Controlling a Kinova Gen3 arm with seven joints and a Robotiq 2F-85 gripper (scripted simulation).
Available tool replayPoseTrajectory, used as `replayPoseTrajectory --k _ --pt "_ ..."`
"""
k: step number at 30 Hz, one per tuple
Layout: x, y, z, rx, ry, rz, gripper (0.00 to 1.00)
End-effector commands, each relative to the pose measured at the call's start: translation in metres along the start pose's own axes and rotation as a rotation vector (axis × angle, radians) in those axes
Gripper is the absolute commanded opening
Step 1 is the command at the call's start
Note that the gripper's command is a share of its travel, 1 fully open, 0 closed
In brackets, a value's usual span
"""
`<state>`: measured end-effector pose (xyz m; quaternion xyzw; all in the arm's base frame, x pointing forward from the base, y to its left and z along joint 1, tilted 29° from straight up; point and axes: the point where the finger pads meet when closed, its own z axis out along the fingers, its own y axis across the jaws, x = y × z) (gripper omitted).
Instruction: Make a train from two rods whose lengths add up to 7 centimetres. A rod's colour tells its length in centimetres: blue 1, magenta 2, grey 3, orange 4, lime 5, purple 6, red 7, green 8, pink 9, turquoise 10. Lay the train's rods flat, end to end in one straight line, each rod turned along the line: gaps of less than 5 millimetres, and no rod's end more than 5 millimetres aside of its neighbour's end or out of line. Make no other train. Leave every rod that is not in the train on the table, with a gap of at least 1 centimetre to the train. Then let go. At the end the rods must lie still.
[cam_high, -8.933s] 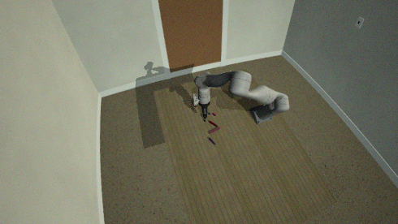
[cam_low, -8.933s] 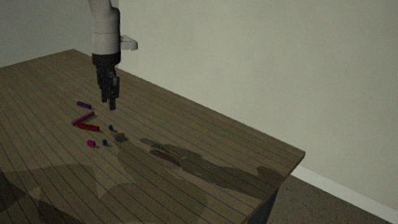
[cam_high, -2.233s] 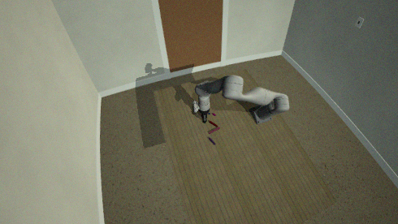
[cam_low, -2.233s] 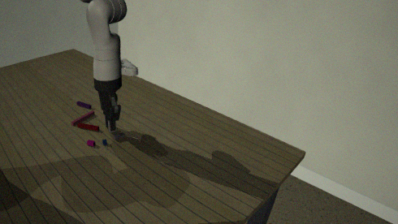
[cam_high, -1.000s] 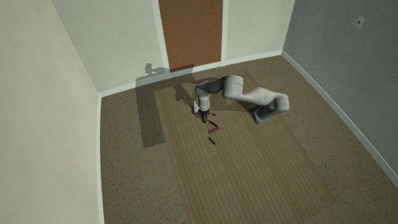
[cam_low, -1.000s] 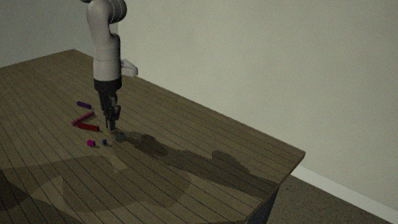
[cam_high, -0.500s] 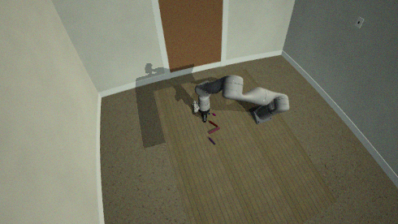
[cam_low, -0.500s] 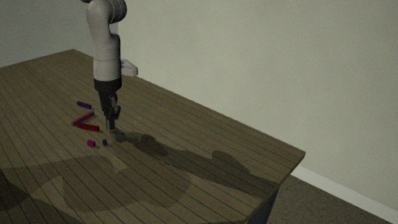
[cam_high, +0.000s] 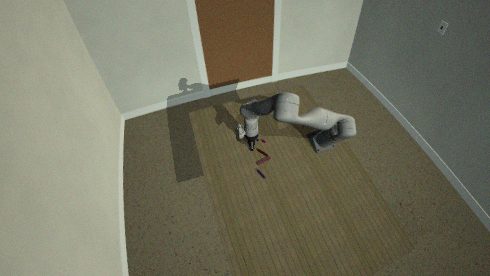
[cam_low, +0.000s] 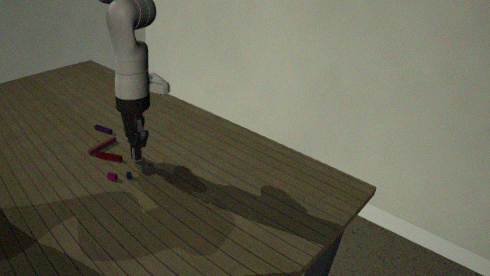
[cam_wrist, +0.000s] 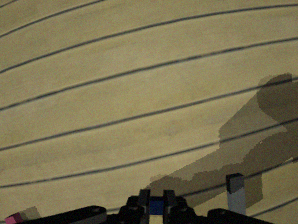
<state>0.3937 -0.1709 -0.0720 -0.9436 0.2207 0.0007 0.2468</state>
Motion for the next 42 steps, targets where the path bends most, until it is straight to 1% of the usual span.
replayPoseTrajectory --k 1,5,7,8,11,18,22,27,36,39,41,42 --pt "0.001 0.0 -0.001 0.0 0.002 0.0 0.05" --pt "0.001 0.0 -0.008 0.0 0.002 0.0 0.05" --pt "0.001 0.0 -0.008 0.0 0.002 0.0 0.05" --pt "0.001 0.0 -0.012 0.0 0.002 0.0 0.05" --pt "0.001 0.0 -0.03 0.0 0.002 0.0 0.05" --pt "0.0 0.0 -0.081 0.0 0.002 0.0 0.05" --pt "0.0 0.0 -0.097 0.0 0.002 0.0 0.05" --pt "0.0 0.0 -0.101 0.0 0.002 0.0 0.05" --pt "0.0 -0.001 -0.101 0.0 0.002 0.0 0.05" --pt "-0.007 -0.011 -0.102 -0.001 0.004 -0.004 0.05" --pt "-0.007 -0.011 -0.102 -0.001 0.004 -0.004 0.05" --pt "-0.012 -0.018 -0.102 -0.001 0.005 -0.006 0.05"
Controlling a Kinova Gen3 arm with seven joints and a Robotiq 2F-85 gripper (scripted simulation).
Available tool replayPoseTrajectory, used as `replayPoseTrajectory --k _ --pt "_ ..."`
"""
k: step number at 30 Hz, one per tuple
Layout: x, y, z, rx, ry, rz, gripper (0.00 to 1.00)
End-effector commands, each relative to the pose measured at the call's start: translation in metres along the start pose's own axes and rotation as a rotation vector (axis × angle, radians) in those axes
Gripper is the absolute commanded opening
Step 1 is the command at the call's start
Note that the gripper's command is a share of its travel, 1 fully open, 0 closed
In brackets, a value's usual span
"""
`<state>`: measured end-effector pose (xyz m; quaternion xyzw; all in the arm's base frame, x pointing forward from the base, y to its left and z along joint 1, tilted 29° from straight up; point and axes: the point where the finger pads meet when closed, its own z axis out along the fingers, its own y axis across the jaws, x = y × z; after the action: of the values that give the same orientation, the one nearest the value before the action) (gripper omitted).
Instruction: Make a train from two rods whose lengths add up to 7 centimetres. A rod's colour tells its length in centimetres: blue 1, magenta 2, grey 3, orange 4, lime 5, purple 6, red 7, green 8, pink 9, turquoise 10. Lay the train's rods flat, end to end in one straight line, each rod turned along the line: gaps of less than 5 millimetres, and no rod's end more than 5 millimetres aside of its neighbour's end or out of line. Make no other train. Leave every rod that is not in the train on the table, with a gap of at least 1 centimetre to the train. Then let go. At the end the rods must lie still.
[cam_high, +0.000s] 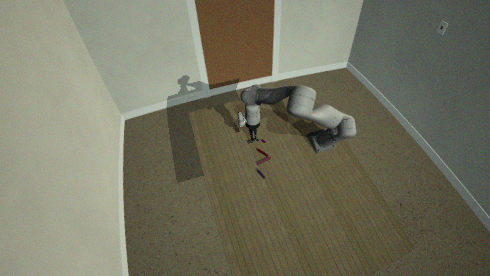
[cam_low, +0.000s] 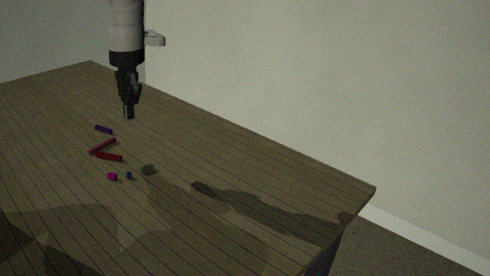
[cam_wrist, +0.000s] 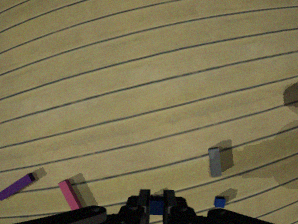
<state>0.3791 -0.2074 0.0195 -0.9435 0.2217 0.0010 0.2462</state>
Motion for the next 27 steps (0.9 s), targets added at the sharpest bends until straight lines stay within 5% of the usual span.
replayPoseTrajectory --k 1,14,27 --pt "-0.009 -0.018 -0.003 0.0 0.006 -0.011 0.05" --pt "-0.11 -0.109 -0.002 0.002 0.001 -0.06 0.05" --pt "-0.115 -0.112 -0.002 0.002 0.0 -0.063 0.05"
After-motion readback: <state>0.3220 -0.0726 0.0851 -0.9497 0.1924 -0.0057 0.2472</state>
